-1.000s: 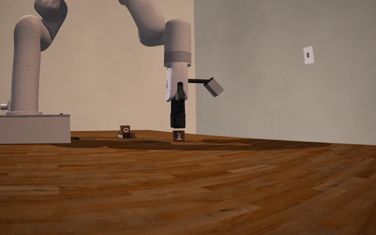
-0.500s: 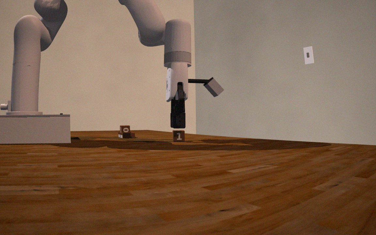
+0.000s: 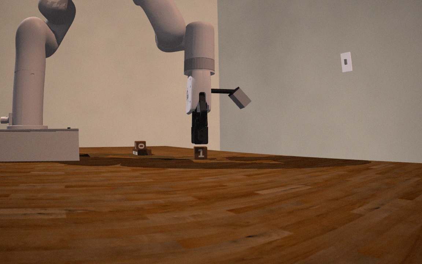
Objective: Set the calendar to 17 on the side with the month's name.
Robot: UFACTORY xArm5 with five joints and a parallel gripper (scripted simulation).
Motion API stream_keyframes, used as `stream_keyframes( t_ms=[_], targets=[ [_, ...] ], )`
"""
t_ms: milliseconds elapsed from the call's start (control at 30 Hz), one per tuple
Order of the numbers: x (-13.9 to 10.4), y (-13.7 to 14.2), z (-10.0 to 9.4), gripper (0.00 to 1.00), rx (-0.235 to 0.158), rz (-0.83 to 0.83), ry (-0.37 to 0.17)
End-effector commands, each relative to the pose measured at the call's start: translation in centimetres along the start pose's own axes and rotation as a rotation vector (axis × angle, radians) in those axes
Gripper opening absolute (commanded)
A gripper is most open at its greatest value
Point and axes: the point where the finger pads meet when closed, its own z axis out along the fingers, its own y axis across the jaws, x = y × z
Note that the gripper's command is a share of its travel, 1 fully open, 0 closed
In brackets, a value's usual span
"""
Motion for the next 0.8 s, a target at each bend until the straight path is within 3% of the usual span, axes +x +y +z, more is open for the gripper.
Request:
stream_keyframes(
  t_ms=[0, 767],
  targets=[
    [0.1, 0.0, -0.1, 0.47, 0.0, 0.0, 0.004],
    [0.1, 0.0, 2.1, 0.47, 0.0, 0.0, 0.004]
  ],
)
